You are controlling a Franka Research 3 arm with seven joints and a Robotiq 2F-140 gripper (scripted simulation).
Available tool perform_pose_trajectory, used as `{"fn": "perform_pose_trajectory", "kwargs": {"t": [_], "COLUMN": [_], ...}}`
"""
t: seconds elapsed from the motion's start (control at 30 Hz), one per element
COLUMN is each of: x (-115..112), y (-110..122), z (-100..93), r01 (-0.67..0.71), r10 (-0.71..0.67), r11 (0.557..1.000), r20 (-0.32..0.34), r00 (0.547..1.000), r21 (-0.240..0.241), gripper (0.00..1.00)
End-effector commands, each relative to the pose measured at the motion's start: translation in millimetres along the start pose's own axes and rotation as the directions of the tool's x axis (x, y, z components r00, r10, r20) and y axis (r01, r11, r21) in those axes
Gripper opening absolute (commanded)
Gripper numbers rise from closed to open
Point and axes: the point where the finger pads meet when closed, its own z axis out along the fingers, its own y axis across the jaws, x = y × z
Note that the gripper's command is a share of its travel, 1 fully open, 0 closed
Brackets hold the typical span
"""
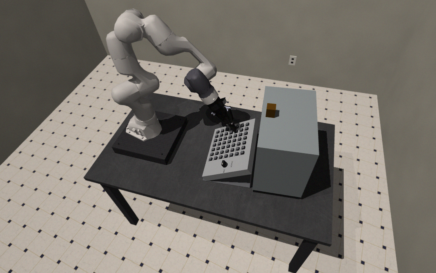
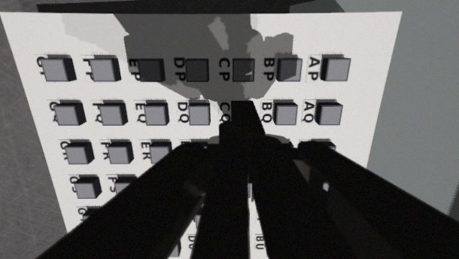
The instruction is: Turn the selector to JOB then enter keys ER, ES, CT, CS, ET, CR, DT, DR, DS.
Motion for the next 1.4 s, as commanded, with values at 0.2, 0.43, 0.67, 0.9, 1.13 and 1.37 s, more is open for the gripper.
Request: {"fn": "perform_pose_trajectory", "kwargs": {"t": [0.2, 0.43, 0.67, 0.9, 1.13, 1.37], "x": [-0.2, -0.2, -0.2, -0.2, -0.2, -0.2], "y": [1.1, 1.2, 1.2, 1.2, 1.2, 1.2], "z": [0.4, 2.1, 4.9, 6.9, 9.2, 10.0], "r01": [-0.006, -0.006, -0.006, -0.006, -0.006, -0.006], "r10": [0.006, 0.006, 0.006, 0.006, 0.006, 0.006], "r11": [1.0, 1.0, 1.0, 1.0, 1.0, 1.0], "r20": [0.001, 0.001, 0.001, 0.001, 0.001, 0.001], "r00": [1.0, 1.0, 1.0, 1.0, 1.0, 1.0], "r21": [-0.002, -0.002, -0.002, -0.002, -0.002, -0.002], "gripper": [0.1, 0.1, 0.1, 0.1, 0.1, 0.1]}}
